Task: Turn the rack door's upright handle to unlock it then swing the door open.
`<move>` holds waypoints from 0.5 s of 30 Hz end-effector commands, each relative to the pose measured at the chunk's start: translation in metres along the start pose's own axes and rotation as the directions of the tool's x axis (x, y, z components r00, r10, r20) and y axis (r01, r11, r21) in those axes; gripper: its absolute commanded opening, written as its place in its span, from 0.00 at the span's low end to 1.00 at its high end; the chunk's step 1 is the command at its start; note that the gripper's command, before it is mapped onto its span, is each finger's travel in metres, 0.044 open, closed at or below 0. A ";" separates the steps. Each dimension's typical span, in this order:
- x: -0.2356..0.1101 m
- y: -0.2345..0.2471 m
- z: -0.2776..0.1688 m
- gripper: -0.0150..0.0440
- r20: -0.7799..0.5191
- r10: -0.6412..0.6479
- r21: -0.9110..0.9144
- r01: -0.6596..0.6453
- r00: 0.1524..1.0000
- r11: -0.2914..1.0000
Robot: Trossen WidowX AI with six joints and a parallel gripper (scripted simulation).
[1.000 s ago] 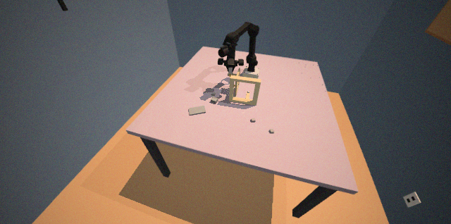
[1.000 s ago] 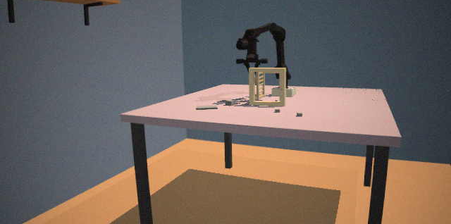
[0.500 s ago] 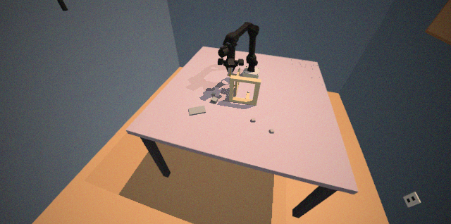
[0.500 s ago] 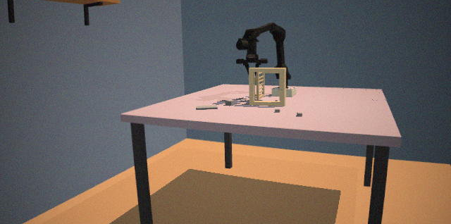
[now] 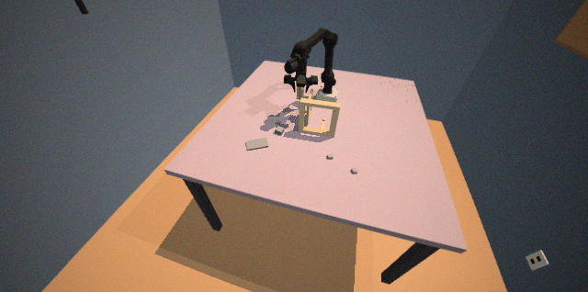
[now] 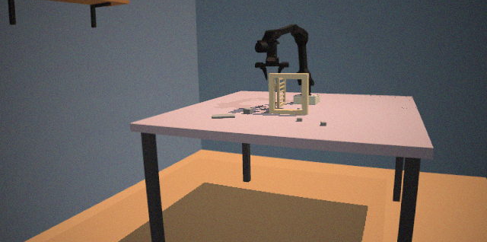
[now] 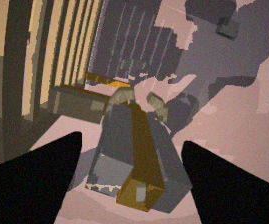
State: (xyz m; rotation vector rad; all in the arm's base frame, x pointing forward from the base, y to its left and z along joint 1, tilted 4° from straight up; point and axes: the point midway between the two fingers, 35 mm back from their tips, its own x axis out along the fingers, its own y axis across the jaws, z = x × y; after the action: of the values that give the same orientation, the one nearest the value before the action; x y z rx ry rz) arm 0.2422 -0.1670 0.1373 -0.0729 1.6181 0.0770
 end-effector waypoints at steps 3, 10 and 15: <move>-0.008 -0.001 0.002 0.75 0.007 -0.003 -0.004 0.003 1.000 1.000; -0.017 -0.002 0.002 0.75 0.008 -0.003 -0.004 0.003 1.000 1.000; -0.022 -0.002 0.002 0.75 0.008 -0.003 -0.004 0.003 1.000 1.000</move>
State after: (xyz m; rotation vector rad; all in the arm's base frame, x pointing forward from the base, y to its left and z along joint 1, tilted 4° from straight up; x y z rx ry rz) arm 0.2437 -0.1677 0.1547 -0.0744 1.6165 0.0767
